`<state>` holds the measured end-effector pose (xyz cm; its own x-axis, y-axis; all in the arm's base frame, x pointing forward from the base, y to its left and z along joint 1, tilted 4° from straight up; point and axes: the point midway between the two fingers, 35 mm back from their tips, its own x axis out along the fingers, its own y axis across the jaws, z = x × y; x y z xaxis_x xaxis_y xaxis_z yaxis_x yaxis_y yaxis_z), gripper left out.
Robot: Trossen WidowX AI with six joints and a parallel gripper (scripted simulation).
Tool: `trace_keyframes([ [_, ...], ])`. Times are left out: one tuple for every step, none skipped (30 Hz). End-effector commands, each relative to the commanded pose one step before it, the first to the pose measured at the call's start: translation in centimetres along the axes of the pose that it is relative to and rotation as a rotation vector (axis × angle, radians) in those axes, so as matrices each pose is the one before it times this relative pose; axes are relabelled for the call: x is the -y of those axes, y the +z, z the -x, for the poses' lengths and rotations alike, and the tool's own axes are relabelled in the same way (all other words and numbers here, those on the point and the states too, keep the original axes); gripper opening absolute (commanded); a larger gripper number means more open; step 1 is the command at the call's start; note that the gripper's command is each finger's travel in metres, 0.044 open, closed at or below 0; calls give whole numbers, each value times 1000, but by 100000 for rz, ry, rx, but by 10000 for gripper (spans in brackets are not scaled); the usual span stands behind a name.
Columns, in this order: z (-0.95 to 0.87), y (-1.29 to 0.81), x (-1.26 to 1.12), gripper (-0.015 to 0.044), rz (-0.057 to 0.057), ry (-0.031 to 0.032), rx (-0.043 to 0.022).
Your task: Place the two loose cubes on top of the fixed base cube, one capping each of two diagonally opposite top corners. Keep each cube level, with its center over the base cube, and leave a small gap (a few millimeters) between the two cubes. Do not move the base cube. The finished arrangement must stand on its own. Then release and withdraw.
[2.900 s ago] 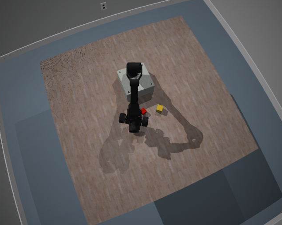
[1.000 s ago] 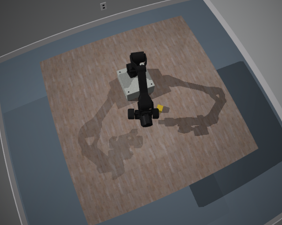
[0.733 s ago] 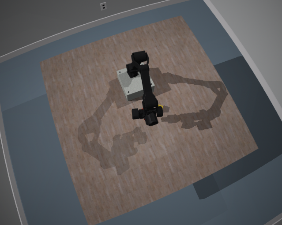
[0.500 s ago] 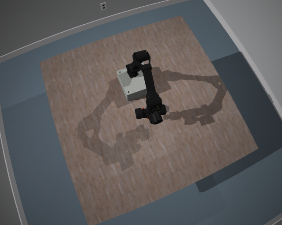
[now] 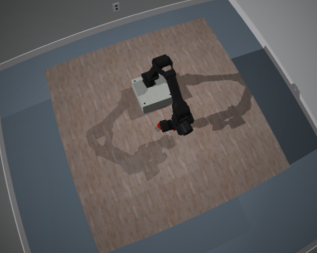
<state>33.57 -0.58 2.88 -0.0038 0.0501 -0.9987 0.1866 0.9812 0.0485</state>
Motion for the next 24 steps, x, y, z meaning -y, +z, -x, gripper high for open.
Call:
trace_keyframes([
  [-227,-349,-1284,105,4365,468,43],
  [-61,-83,-310,105,978,42,-17],
  [-61,-83,-310,105,978,42,-17],
  [-61,-83,-309,105,978,43,-18],
  [-61,-83,-309,105,978,43,-18],
  [-61,-83,-309,105,978,43,-19],
  [-61,-83,-309,105,978,44,-19],
  [-61,-83,-308,105,978,44,-20],
  [-62,-83,-308,105,978,44,-20],
  [-62,-83,-308,105,978,45,-21],
  [-62,-83,-307,105,978,45,-21],
  [-62,-83,-307,105,978,45,-22],
  [-62,-83,-307,105,978,46,-22],
  [-52,-69,-255,105,815,38,-19],
  [-31,-41,-153,105,489,23,-12],
  [-10,-14,-51,105,163,8,-4],
  [0,0,0,105,0,0,0],
  [0,0,0,105,0,0,0],
  [0,0,0,105,0,0,0],
  [0,0,0,105,0,0,0],
  [0,0,0,105,0,0,0],
  [-47,1,0,105,0,-1,-1],
  [-141,3,-1,105,-1,-2,-4],
  [-234,3,-2,105,-2,-4,-6],
])
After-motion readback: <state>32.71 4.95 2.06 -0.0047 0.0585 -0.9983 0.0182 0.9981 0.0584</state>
